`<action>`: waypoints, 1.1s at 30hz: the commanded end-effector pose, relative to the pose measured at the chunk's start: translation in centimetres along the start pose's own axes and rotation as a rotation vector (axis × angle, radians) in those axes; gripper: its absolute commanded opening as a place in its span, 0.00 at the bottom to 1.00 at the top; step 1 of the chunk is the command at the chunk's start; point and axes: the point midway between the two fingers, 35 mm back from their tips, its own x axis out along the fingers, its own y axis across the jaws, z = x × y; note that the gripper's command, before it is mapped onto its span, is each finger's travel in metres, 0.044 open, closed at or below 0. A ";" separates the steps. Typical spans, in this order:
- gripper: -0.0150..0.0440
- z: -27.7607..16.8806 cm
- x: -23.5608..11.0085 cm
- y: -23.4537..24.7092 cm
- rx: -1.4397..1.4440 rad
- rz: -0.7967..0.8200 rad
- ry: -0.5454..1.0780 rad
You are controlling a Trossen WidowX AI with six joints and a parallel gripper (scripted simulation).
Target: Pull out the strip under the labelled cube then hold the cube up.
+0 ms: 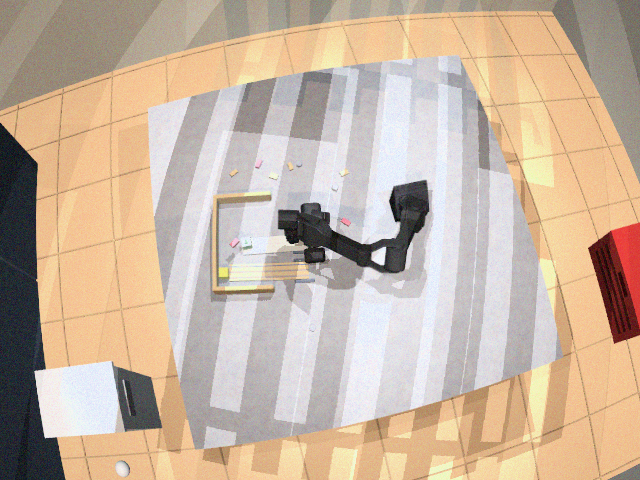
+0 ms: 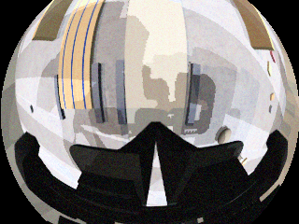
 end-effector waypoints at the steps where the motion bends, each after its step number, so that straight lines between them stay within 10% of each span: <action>1: 0.25 -1.3 0.4 0.0 0.002 -0.001 0.017; 33: 0.25 -6.1 0.3 0.1 0.005 -0.001 0.019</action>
